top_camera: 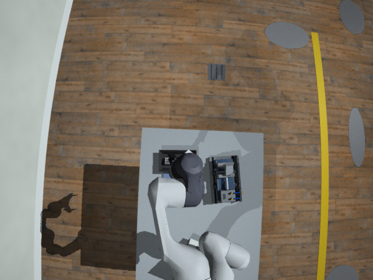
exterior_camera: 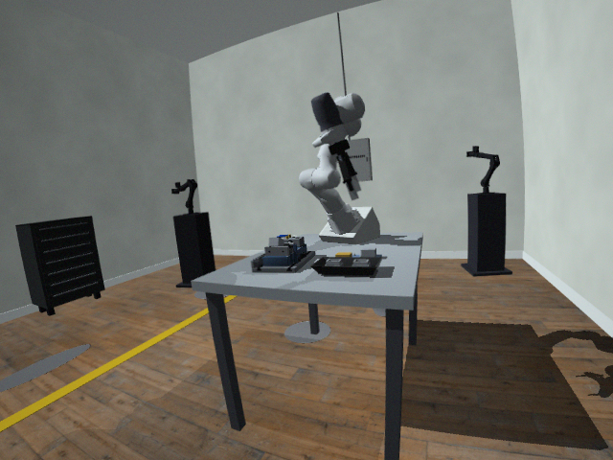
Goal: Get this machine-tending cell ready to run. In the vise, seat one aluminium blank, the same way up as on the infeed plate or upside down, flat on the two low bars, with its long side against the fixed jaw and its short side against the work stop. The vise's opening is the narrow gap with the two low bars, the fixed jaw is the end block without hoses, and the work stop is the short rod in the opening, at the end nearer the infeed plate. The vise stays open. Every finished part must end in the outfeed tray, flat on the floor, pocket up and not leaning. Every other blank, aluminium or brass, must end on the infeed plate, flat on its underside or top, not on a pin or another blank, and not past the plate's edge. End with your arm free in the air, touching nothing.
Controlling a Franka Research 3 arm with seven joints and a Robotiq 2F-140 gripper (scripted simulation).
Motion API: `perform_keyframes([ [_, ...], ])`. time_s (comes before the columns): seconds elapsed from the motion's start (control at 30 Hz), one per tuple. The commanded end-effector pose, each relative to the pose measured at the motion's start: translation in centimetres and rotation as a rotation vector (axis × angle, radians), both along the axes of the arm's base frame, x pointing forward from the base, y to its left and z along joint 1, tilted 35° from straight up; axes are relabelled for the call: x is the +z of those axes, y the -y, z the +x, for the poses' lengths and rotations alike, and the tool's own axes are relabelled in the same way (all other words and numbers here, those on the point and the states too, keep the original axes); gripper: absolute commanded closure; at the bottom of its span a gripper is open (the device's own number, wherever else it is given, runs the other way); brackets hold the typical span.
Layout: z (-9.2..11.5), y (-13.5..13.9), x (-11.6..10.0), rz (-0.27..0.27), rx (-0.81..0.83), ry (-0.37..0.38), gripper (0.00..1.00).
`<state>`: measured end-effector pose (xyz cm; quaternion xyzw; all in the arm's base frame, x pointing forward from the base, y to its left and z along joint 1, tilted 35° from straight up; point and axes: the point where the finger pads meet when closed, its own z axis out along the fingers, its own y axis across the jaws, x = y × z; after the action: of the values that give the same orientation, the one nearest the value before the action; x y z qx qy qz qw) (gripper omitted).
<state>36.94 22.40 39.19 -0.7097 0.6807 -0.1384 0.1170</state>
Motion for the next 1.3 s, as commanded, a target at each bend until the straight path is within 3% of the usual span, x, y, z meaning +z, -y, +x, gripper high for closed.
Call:
perform_keyframes([
  [0.0,-1.3,-2.3,-3.1,-0.033,-0.043,0.041,0.00],
  [0.03,-1.8,-2.6,-4.2,-0.055,-0.044,0.051,0.00],
  [0.1,-1.8,-2.6,-4.2,-0.055,-0.044,0.051,0.00],
  [0.23,-3.7,-2.4,-9.6,-0.171,-0.068,0.124,0.00],
  [0.37,-4.1,-1.3,-11.7,-0.225,-0.092,0.174,0.00],
  [1.07,-4.1,-1.0,-12.1,-0.236,-0.098,0.186,0.00],
  [1.1,-4.1,-1.0,-12.1,-0.236,-0.098,0.186,1.00],
  [1.27,-4.1,-1.0,-12.1,-0.236,-0.098,0.186,1.00],
])
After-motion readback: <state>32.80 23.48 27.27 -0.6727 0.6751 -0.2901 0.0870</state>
